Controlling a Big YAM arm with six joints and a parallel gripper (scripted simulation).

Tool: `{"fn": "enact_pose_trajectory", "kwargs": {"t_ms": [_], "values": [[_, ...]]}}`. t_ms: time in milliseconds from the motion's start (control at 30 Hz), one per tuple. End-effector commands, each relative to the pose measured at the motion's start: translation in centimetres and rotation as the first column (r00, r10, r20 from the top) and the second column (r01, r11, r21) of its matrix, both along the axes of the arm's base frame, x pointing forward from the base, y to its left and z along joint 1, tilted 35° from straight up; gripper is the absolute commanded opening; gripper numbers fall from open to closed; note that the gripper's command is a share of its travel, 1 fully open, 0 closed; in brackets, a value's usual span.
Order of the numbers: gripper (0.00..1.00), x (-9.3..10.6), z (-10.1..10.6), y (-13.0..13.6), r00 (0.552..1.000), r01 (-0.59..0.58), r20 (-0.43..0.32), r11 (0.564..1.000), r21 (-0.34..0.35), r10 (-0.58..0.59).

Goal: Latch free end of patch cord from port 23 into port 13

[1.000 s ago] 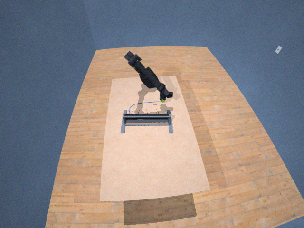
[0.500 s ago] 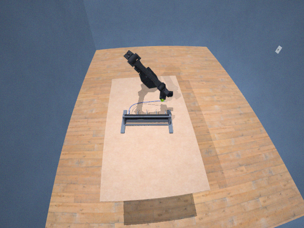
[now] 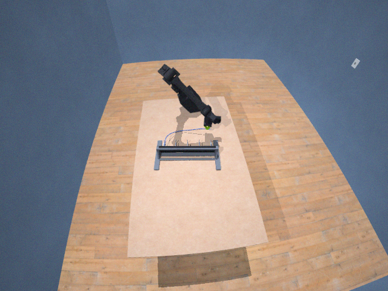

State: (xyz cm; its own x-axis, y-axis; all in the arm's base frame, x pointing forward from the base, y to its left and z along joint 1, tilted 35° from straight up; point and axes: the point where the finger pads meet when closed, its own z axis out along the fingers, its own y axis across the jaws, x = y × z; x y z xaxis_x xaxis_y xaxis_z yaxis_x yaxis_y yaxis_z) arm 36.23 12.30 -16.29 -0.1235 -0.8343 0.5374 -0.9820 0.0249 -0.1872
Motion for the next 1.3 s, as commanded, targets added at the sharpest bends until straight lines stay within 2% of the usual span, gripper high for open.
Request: {"fn": "enact_pose_trajectory", "kwargs": {"t_ms": [0, 1267], "values": [[0.00, 2.10, 1.73, 2.86, 0.998, -0.024, 0.058, 0.999, 0.039, 0.022], [0.00, 2.11, 1.88, 3.05, 0.998, -0.026, 0.063, 0.999, 0.043, 0.024]]}}
